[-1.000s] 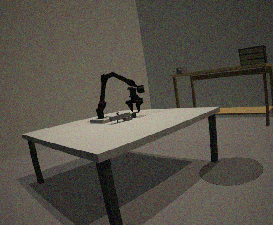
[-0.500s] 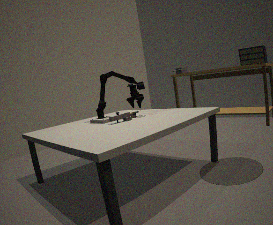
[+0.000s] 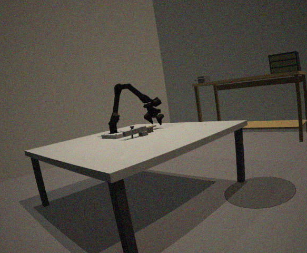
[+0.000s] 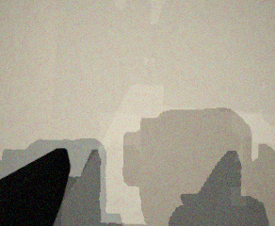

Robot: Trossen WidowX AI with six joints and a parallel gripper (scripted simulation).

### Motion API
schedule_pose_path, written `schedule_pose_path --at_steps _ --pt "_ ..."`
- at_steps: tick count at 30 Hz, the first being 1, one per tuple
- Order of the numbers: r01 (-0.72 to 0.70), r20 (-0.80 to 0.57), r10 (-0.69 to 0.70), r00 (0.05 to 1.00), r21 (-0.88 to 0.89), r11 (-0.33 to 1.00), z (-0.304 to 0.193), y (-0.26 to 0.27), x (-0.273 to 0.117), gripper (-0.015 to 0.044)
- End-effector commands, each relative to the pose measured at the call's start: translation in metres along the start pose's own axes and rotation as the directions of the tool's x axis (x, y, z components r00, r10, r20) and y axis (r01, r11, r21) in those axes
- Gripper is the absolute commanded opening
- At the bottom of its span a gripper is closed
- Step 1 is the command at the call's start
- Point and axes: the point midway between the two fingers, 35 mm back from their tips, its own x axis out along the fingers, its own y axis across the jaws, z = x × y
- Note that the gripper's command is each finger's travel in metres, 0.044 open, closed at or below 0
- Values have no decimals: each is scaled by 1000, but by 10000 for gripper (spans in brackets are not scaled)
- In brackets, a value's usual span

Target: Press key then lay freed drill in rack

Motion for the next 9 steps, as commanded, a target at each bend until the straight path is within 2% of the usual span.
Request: schedule_pose_path --at_steps 1,9 --pt "-154 118 160 980 -57 986 16 66 33 440" --pt "-359 222 393 892 -177 916 24 155 52 440"
